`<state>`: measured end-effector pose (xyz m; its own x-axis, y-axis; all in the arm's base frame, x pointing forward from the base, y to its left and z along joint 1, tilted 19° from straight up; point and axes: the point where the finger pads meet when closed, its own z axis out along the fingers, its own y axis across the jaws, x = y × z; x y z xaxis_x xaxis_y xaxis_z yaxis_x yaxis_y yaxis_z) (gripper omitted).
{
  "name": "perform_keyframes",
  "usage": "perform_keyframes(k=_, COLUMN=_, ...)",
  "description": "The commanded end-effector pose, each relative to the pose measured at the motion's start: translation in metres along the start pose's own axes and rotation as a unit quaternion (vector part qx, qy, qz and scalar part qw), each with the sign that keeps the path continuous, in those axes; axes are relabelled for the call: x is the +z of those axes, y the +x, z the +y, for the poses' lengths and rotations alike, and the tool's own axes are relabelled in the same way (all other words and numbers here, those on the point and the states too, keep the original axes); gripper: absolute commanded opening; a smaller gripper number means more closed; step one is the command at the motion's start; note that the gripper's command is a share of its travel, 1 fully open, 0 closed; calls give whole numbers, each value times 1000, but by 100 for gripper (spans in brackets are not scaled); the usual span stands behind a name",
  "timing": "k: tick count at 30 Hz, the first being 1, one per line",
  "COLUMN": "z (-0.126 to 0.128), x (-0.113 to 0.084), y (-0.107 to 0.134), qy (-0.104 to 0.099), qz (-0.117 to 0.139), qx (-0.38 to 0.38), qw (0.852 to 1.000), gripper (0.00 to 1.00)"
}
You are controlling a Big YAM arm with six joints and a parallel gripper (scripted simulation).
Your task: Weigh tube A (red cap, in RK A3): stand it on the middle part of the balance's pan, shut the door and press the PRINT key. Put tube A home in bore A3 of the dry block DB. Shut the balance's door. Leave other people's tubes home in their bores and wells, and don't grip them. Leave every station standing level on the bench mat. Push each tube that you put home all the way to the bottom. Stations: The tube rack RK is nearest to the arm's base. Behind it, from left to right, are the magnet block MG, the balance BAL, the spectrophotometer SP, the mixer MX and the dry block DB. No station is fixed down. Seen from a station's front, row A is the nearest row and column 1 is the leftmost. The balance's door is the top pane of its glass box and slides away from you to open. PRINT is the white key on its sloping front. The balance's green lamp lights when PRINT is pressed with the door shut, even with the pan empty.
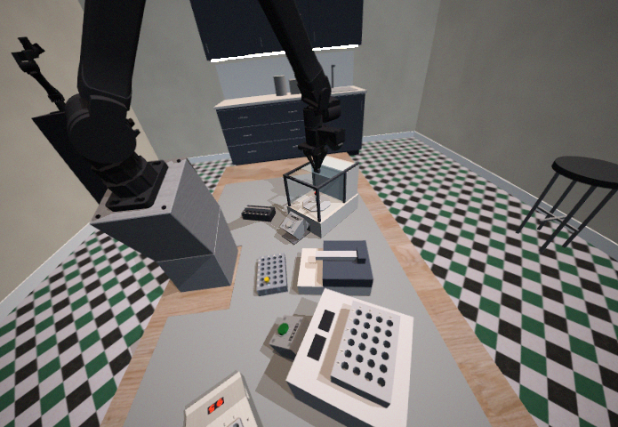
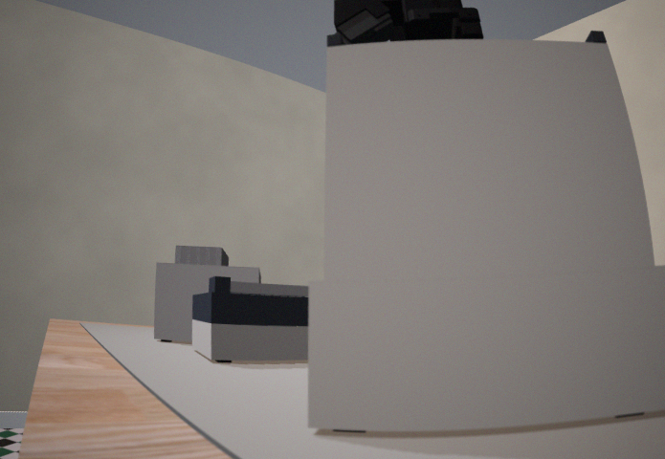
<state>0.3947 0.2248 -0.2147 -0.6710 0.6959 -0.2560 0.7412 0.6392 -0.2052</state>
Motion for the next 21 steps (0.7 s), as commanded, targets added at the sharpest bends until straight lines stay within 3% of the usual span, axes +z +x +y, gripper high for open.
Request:
perform_keyframes(k=1, z=-2, x=-11, y=-11, qy=-9, qz=0, qx=7, qw=1000, gripper=6)
perform_keyframes(k=21, z=-21, x=-10, y=-11, qy=-9, qz=-1, qx=6, qw=1000, gripper=6)
